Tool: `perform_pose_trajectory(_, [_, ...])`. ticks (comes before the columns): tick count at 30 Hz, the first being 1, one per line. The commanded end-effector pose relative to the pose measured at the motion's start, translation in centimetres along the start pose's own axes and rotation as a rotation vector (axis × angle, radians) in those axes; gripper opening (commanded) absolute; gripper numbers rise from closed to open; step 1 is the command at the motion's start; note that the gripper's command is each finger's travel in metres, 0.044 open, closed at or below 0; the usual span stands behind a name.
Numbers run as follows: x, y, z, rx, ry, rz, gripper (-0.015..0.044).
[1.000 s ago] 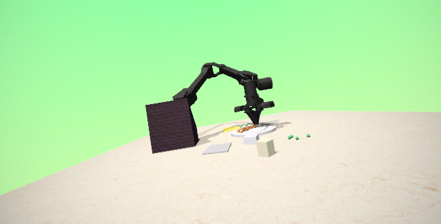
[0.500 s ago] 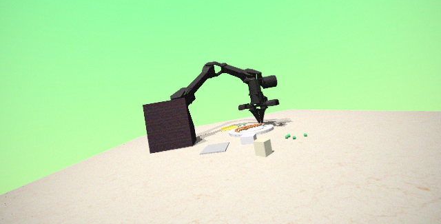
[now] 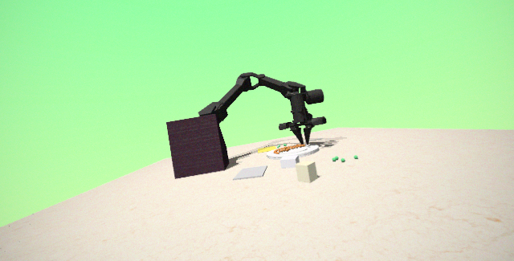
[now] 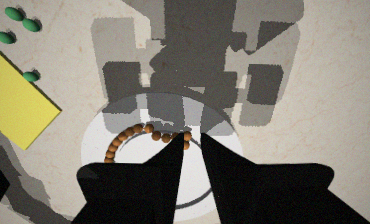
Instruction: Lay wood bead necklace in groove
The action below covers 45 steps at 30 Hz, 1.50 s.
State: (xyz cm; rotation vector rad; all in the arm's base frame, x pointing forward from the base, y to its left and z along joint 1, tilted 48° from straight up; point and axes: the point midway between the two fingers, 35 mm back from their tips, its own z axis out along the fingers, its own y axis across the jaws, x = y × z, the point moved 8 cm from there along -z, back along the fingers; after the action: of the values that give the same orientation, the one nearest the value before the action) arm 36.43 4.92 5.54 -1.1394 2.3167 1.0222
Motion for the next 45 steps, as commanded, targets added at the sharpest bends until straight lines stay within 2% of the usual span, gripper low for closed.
perform_pose_trajectory(1, [-0.01, 0.02, 0.00, -0.001, 0.001, -0.001, 0.0184])
perform_pose_trajectory(11, [0.02, 0.03, -0.18, -0.002, 0.001, 0.005, 0.0440])
perform_pose_trajectory(45, [0.04, 0.01, -0.70, -0.004, -0.001, 0.005, 0.0440])
